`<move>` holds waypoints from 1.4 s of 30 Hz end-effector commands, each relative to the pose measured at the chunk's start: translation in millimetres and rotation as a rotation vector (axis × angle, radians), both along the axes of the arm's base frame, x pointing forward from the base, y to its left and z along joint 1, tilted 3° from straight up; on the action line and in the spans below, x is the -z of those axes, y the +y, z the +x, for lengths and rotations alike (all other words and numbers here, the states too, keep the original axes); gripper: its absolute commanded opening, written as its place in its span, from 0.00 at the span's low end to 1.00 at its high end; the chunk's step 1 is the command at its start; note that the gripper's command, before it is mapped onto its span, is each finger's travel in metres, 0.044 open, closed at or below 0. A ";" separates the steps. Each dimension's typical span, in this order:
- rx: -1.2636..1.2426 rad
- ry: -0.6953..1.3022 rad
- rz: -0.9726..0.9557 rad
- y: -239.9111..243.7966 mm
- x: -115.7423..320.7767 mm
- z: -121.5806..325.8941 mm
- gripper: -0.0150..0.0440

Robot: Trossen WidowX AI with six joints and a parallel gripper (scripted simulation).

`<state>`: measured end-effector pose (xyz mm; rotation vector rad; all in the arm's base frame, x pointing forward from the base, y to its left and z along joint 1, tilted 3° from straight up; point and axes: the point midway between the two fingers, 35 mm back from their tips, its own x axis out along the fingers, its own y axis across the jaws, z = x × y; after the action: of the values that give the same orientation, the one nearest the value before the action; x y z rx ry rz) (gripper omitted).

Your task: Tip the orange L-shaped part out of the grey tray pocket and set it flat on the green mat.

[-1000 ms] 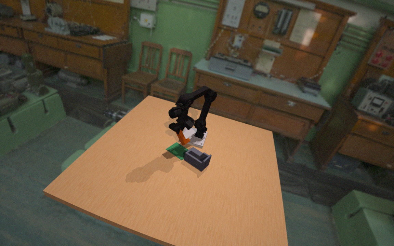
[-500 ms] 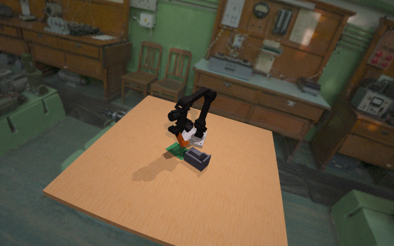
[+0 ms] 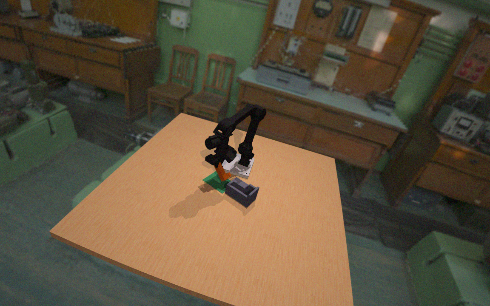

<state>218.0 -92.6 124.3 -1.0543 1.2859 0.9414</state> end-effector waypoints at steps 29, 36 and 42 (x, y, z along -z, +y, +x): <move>-0.001 0.003 0.001 -0.3 27.7 0.9 0.25; -0.001 0.003 0.001 -0.3 27.7 0.9 0.57; -0.002 0.003 0.002 -0.7 8.2 2.2 0.83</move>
<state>217.6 -92.3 101.1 -1.0466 1.2926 0.9527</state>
